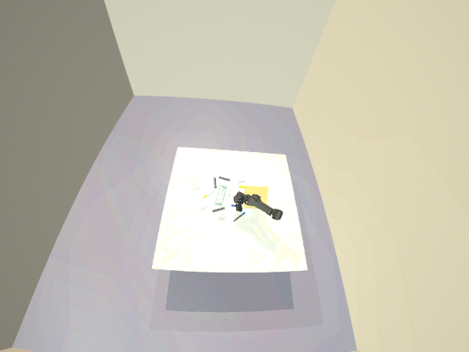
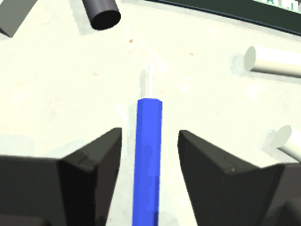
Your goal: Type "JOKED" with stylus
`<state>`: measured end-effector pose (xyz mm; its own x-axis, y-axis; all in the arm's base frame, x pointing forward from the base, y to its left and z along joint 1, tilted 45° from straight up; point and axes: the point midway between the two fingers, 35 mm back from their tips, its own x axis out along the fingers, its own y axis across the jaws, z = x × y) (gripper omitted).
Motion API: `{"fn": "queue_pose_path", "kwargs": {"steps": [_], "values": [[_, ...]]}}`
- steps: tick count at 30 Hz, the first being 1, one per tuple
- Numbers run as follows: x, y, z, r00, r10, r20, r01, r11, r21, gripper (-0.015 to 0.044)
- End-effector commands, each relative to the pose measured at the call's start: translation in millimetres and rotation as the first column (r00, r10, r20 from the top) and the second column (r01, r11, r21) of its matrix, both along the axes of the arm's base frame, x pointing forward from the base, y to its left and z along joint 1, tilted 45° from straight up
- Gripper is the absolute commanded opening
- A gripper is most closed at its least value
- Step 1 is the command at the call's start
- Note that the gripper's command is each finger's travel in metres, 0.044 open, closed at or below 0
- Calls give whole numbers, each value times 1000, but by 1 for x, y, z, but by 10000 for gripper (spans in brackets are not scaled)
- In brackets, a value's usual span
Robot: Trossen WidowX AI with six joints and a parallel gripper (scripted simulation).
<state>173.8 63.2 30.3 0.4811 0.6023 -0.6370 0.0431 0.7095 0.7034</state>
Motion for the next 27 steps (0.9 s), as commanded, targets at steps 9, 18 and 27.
{"fn": "queue_pose_path", "kwargs": {"steps": [9, 18, 27], "values": [[-1, 7, -8, 1000, -4, -6, 4, 1000, 1, 150], [-1, 12, -14, 1000, -4, -6, 4, 1000, 2, 150], [-1, 18, -19, 1000, -4, -6, 4, 1000, 2, 150]]}}
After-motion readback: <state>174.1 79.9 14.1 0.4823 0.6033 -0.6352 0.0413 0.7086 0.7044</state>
